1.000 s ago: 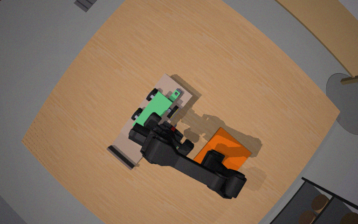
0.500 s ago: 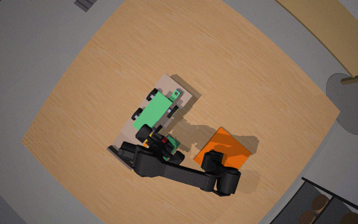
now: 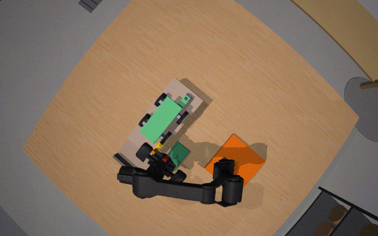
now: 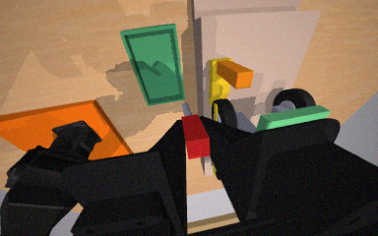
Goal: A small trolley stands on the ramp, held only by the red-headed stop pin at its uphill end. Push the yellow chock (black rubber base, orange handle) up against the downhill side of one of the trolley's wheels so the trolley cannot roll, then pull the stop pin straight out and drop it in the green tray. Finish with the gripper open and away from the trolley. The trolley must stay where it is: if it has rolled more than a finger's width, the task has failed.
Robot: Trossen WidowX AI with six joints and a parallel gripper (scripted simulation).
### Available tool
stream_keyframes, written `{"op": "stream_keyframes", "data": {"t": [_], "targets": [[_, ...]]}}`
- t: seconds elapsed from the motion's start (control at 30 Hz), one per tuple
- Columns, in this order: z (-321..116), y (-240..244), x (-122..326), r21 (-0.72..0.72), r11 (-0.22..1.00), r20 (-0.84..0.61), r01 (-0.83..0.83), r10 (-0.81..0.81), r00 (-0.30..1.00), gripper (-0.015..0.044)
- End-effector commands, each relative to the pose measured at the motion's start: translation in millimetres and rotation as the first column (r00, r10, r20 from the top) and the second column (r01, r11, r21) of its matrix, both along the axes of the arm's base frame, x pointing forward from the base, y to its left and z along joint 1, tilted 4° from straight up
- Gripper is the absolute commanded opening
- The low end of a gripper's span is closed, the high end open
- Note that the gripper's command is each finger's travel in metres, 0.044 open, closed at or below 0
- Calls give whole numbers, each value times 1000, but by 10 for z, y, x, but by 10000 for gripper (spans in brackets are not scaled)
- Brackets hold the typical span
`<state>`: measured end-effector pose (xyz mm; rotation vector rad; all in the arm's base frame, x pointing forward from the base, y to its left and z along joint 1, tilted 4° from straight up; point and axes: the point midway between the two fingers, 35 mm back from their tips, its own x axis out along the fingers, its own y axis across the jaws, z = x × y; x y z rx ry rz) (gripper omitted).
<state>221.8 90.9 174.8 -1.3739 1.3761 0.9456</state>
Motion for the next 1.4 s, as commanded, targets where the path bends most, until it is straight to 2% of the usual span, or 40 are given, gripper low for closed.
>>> {"op": "stream_keyframes", "data": {"t": [0.0, 0.3, 0.63, 0.97, 1.37], "targets": [[-21, 30, 6, 1, 1000, -8, -14, 14, 1000, 0], [-21, 10, -3, 37, 961, -49, -274, 276, 960, 0], [-21, -11, -8, 84, 834, -80, -546, 551, 830, 0], [-21, -32, -9, 133, 630, -92, -765, 777, 623, 0], [-18, -55, -6, 173, 308, -76, -936, 951, 299, 0]]}}
